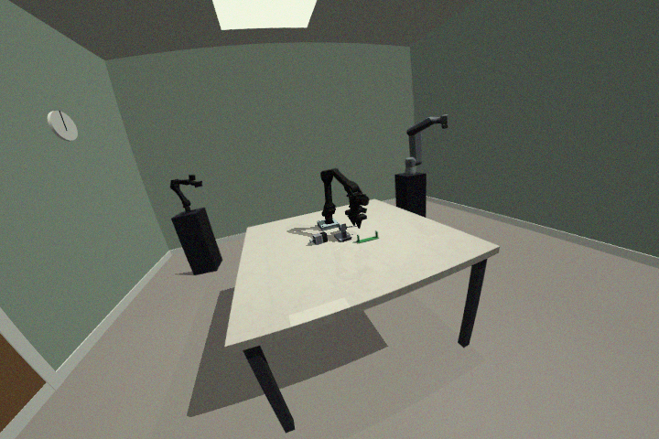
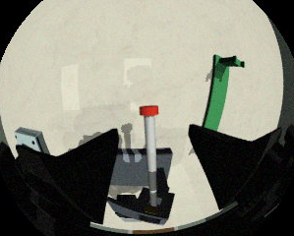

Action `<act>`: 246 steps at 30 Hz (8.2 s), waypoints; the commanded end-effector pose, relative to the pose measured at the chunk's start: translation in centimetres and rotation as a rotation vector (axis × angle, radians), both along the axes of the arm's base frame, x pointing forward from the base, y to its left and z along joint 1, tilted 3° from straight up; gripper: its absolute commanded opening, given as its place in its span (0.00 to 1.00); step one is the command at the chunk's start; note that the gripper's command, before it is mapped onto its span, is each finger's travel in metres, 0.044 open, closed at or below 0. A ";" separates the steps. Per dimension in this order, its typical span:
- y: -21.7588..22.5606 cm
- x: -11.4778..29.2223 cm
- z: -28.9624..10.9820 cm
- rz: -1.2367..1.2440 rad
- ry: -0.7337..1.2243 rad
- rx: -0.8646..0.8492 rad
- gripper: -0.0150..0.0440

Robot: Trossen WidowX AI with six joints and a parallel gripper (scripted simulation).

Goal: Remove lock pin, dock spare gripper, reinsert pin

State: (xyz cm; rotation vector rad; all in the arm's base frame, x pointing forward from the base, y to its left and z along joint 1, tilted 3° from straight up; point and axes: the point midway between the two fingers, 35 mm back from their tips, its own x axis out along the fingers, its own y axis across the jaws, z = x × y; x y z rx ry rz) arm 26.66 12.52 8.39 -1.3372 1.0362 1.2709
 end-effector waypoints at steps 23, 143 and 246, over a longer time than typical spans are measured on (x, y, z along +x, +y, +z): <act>-0.2 -0.2 -1.9 0.006 0.012 -0.010 0.54; 7.3 -0.6 0.8 -0.033 0.017 0.197 0.25; 12.9 10.0 0.0 -0.121 -0.018 0.235 0.25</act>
